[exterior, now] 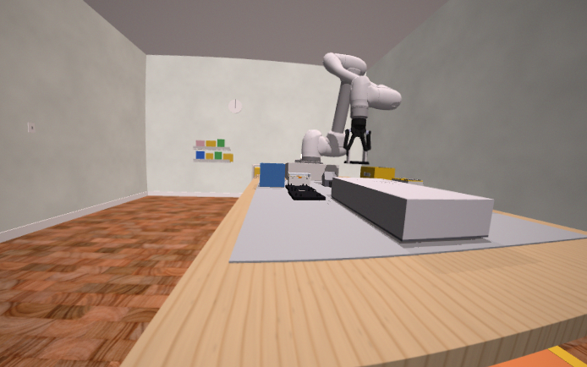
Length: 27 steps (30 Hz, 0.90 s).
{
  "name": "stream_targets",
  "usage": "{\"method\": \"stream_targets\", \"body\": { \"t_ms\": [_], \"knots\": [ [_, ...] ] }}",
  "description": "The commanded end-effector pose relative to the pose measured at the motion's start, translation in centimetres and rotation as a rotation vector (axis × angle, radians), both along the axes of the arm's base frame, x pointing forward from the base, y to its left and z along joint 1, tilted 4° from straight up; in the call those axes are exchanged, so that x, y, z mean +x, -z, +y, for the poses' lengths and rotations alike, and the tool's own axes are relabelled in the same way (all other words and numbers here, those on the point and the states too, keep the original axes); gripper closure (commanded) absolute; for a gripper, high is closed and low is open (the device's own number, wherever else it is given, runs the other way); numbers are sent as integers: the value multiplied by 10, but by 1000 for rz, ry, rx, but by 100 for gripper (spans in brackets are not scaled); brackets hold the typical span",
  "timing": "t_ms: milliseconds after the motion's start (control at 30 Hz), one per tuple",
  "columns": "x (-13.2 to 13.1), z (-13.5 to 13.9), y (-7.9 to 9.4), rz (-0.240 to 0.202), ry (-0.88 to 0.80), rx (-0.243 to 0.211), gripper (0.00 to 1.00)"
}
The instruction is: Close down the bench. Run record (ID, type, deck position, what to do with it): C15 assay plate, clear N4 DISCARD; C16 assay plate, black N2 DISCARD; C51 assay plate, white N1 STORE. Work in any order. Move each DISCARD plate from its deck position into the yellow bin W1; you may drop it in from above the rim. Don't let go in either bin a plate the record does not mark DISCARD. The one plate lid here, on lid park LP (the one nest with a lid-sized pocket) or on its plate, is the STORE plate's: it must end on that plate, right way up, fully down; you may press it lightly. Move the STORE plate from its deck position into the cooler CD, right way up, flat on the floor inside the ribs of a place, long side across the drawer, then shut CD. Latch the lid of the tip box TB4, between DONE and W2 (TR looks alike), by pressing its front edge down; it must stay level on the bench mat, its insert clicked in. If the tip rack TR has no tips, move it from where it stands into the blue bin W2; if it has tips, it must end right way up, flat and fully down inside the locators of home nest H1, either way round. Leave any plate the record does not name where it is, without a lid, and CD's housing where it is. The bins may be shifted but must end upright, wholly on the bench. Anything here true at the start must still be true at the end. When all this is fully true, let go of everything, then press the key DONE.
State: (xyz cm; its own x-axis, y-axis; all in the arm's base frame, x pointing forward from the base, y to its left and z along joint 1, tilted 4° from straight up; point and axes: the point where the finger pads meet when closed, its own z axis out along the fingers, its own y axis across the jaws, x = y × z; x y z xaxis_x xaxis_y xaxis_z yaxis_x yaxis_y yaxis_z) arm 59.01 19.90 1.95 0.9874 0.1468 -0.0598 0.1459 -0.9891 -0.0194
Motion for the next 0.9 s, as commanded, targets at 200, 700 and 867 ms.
{"method": "stream_targets", "body": {
  "t_ms": [200,700,867],
  "knots": [
    [-20,22,-2,-2,0,2,100],
    [-43,48,-3,-2,0,2,100],
    [-49,53,-4,-2,0,2,100]
  ]
}}
